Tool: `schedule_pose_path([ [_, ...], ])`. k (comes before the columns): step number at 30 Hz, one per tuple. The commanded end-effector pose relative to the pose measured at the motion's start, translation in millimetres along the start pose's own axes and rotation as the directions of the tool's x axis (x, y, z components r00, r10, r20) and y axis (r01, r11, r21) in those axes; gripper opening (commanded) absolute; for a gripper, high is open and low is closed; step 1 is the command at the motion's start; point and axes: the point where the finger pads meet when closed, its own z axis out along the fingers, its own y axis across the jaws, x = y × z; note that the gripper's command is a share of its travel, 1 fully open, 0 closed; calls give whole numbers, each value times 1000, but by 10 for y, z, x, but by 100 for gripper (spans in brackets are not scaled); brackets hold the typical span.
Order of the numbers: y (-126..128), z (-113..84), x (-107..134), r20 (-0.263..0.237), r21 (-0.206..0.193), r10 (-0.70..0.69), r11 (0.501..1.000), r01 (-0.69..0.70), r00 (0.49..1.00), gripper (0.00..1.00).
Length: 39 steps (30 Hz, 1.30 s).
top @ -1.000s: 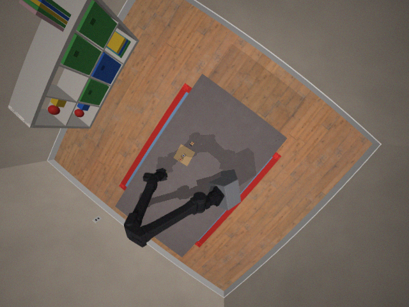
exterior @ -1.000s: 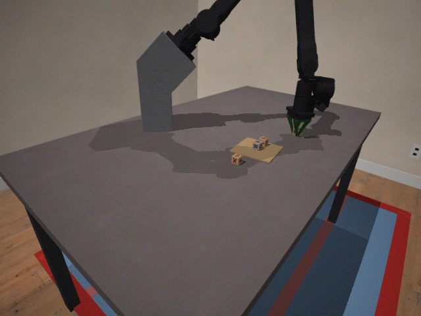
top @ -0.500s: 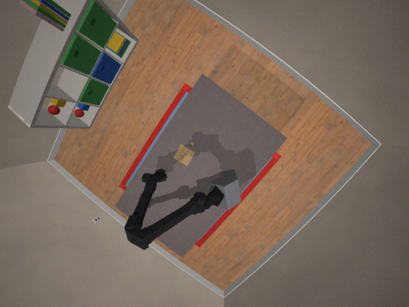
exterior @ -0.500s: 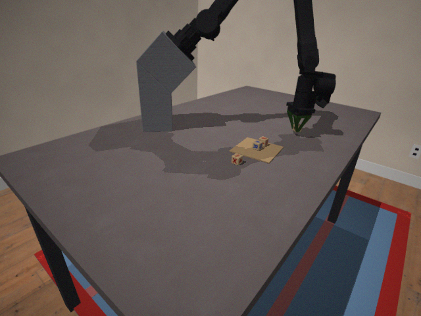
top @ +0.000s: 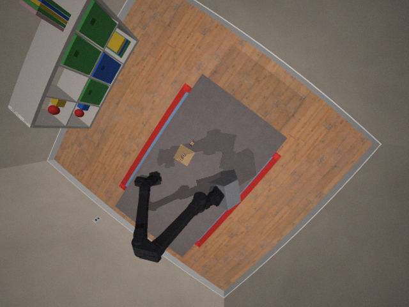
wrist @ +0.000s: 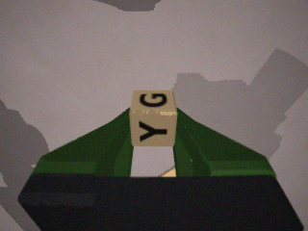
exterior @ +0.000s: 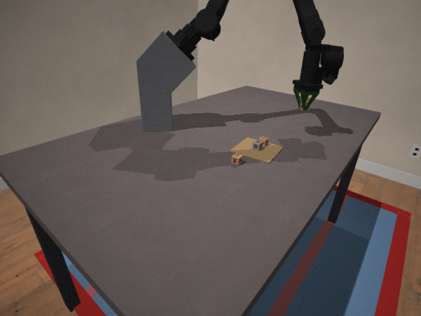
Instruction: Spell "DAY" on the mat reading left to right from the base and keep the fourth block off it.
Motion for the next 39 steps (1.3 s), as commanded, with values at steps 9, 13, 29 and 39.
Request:
schedule_pose_path([
  [9,3,-13,4,-4,-4,-20,1000,20,1000,20],
  [13,-64,38,113,-19,-1,37,999,-37,999,20],
  [29,-751,136,1056,-37,23,721,693,-721,692,20],
  [39,-1196,10,2123,-31,19,986,167,-986,167,20],
])
